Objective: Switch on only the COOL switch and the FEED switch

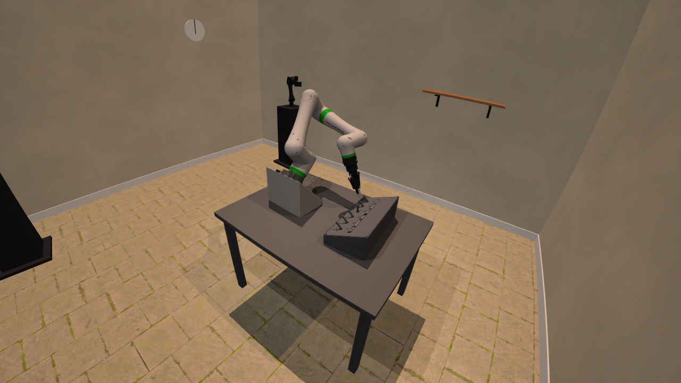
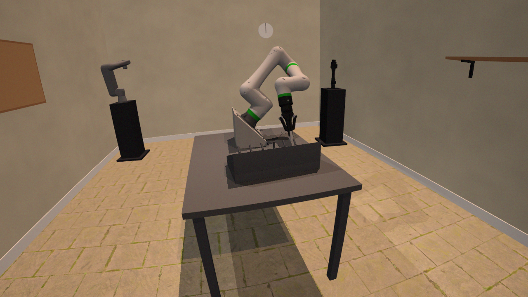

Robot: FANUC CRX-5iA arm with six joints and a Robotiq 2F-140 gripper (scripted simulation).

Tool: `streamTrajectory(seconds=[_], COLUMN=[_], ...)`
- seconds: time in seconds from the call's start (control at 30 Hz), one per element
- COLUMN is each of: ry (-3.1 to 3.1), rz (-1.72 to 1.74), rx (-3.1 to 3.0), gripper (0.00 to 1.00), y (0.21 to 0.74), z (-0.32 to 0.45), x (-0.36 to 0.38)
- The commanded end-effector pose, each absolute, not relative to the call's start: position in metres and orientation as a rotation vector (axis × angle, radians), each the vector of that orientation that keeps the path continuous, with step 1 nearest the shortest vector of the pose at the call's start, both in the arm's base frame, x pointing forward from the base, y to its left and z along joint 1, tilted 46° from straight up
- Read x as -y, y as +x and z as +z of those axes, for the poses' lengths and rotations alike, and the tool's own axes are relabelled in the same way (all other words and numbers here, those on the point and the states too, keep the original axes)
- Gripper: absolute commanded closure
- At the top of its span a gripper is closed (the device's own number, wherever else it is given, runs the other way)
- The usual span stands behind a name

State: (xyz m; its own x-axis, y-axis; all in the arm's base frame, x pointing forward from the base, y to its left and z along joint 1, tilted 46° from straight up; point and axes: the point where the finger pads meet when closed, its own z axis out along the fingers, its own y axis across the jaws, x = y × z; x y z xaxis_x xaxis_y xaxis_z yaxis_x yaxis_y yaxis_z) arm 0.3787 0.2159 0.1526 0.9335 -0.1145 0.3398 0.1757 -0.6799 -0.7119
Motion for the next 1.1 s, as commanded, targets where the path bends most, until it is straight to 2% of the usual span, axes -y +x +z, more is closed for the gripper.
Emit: streamTrajectory(seconds=[0.0, 1.07], ry=[-2.273, -2.273], rz=[-0.460, -0.460], rx=[0.043, 0.043], gripper=[1.00, 1.00], y=[0.379, 0.394], z=[0.153, 0.158], x=[-0.216, -0.214])
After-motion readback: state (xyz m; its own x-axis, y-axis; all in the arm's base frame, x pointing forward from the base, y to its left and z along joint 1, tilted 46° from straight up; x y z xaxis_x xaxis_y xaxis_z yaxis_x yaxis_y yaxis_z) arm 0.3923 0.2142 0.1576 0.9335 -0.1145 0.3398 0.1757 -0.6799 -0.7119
